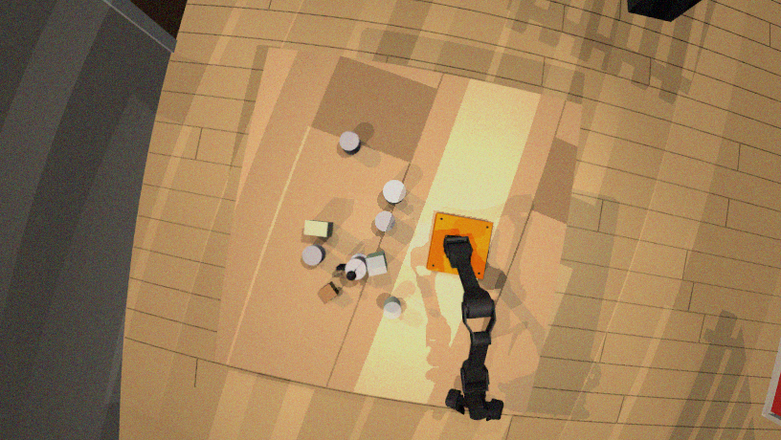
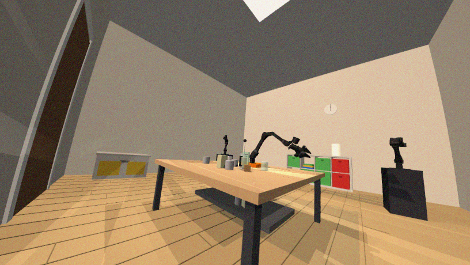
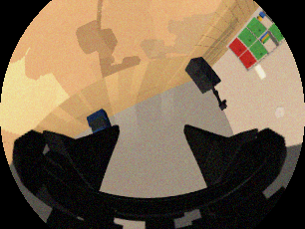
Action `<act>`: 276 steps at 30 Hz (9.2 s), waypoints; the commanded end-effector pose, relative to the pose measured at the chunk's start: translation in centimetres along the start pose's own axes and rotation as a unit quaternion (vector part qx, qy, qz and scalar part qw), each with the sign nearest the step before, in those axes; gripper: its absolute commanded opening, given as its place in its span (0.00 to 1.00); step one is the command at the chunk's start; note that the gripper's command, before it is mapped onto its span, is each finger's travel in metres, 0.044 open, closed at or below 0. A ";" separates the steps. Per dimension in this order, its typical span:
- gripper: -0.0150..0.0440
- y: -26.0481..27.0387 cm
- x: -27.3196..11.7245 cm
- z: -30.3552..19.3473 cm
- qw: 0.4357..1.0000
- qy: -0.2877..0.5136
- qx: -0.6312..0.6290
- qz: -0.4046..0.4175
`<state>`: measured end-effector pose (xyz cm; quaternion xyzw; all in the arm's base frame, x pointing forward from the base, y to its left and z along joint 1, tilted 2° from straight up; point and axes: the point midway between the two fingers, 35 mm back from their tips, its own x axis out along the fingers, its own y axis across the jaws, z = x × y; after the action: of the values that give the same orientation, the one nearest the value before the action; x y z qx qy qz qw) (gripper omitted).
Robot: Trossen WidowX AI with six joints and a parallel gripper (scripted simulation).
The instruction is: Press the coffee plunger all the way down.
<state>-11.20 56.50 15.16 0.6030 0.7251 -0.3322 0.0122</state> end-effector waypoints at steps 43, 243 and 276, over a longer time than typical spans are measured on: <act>1.00 24.8 -53.9 -8.4 0.046 0.583 0.810 -0.050; 0.46 37.9 -52.3 4.1 -0.105 0.624 0.761 -0.144; 1.00 35.0 -53.6 1.7 -0.103 0.623 0.761 -0.148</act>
<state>34.29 11.12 17.13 -0.0478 0.2420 0.1437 0.9584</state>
